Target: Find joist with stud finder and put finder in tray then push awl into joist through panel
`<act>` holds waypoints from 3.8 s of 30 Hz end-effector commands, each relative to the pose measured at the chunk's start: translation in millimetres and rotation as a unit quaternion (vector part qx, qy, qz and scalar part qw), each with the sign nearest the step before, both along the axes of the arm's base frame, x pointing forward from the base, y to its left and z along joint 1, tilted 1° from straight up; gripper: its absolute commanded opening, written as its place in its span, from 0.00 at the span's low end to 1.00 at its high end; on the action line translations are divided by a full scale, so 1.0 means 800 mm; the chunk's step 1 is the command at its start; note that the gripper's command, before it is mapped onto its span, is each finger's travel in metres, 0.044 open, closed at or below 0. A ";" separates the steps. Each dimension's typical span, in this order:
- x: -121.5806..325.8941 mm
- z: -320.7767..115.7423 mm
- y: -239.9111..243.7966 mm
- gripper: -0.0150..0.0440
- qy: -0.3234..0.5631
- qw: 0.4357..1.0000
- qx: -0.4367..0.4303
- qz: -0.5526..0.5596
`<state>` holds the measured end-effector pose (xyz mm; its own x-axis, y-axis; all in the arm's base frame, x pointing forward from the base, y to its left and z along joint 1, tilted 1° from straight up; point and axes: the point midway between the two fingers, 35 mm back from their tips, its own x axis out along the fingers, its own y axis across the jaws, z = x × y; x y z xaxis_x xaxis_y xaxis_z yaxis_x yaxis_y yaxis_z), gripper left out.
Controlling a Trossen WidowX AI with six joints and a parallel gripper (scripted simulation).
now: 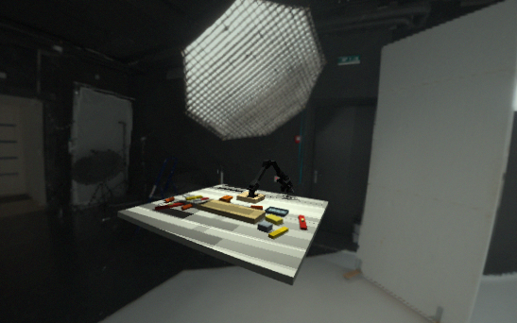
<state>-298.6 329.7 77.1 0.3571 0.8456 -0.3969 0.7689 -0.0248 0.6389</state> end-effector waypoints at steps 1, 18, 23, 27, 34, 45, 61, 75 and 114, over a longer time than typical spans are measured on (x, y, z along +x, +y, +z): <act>0.002 0.001 0.002 0.98 0.003 1.000 0.002 -0.003; 0.313 0.006 0.105 1.00 0.197 0.904 0.042 -0.376; 0.414 0.003 0.095 1.00 0.255 0.829 0.081 -0.490; 0.483 0.000 0.075 1.00 0.289 0.763 0.114 -0.567; 0.606 -0.004 0.001 1.00 0.343 0.597 0.175 -0.703; 0.731 -0.008 -0.173 1.00 0.372 0.262 0.298 -0.839; 0.743 -0.009 -0.446 1.00 0.277 -0.229 0.445 -0.820; 0.627 -0.001 -0.607 1.00 0.105 -0.654 0.524 -0.536; 0.596 -0.026 -0.634 1.00 0.069 -0.710 0.525 -0.465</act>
